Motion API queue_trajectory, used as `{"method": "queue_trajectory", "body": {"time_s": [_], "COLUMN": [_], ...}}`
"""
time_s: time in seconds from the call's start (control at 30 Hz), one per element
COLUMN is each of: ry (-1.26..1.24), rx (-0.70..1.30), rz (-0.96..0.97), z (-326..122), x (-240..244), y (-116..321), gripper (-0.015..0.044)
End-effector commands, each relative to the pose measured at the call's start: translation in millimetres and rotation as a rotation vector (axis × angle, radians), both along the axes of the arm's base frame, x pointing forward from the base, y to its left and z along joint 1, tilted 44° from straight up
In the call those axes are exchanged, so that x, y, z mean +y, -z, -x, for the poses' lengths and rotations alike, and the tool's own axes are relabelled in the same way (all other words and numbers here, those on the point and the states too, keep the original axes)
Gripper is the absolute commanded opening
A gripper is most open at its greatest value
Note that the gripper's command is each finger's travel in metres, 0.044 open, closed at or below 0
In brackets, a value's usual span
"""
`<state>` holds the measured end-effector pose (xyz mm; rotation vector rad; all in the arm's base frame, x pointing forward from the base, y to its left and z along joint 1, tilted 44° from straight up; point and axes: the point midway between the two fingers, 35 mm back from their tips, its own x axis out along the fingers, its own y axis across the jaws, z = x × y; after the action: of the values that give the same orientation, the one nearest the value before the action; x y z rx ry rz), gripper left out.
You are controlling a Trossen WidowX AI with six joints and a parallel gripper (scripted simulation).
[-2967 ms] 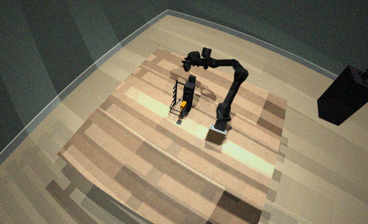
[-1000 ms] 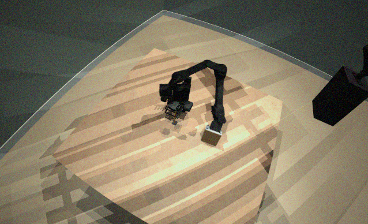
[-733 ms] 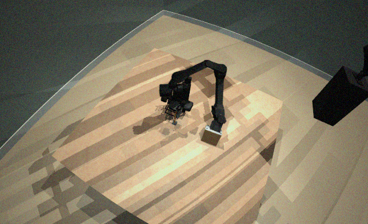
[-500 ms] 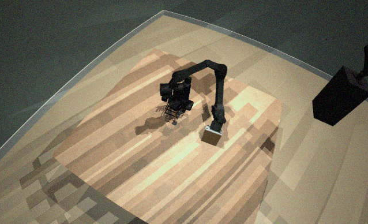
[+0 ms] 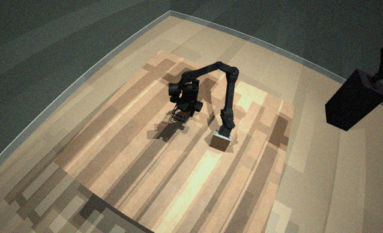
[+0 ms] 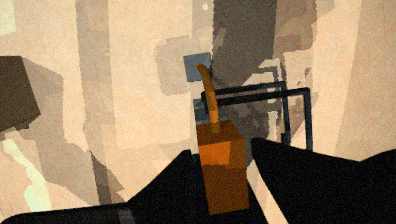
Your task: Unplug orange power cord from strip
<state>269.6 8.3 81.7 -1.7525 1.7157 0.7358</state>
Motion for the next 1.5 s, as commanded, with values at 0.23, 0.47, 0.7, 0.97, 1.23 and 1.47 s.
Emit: {"method": "queue_trajectory", "body": {"time_s": [0.23,0.47,0.7,0.97,1.23,1.47], "ry": [-0.005,-0.005,0.000,0.000,-0.001,-0.002], "rx": [-0.007,-0.007,-0.002,-0.002,-0.003,-0.003], "rz": [0.002,0.003,-0.001,-0.001,-0.002,-0.003], "z": [0,0,0,0,-1,-2], "x": [-4,-11,-10,-10,-3,6], "y": [-5,2,2,2,8,16], "gripper": [0.0160,0.0160,0.0055,0.0002,0.0000,0.0000]}}
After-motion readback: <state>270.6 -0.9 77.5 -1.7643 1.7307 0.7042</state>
